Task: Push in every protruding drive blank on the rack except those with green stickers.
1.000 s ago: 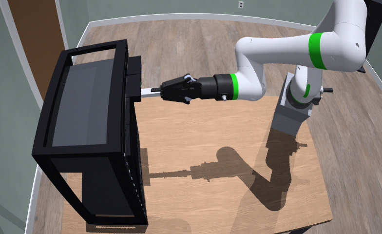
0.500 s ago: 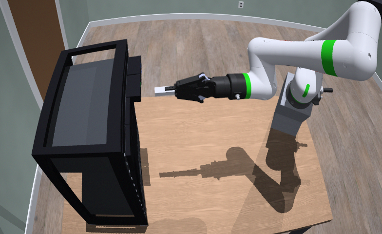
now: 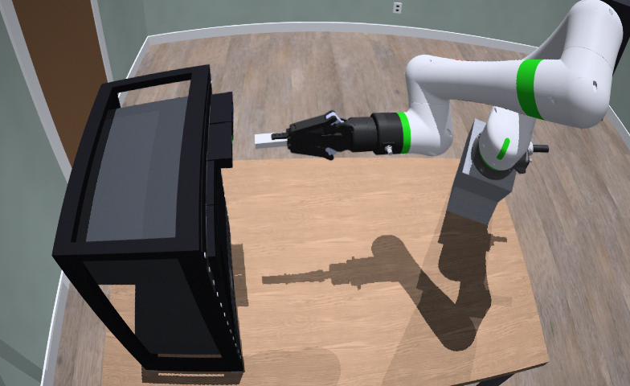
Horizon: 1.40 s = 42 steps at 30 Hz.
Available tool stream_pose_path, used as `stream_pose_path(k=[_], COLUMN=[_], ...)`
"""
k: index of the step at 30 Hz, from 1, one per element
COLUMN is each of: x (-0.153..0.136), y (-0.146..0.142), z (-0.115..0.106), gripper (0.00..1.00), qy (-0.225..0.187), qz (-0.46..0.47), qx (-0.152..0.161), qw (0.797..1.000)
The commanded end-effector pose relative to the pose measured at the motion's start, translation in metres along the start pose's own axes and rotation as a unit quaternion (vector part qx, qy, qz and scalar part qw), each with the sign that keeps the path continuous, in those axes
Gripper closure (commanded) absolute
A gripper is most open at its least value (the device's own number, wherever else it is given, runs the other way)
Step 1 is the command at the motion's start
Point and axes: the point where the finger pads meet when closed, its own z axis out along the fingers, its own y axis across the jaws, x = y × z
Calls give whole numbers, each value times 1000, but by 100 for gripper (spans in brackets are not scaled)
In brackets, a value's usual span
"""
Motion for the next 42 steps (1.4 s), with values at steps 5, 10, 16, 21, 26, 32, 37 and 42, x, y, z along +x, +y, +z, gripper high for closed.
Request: stream_pose_path(k=[5,10,16,21,26,32,37,42], x=[45,68,78,81,81,81,81,81], y=[0,-1,-1,-1,-1,-1,-1,-1], z=[0,0,0,0,12,35,39,39], gripper=[100,100,100,100,100,100,100,100], qy=[-1,-1,-1,-1,-1,-1,-1,-1], qz=[0,0,0,0,0,0,0,0], qx=[1,1,1,1,1,1,1,1], qw=[1000,1000,1000,1000,1000,1000,1000,1000])
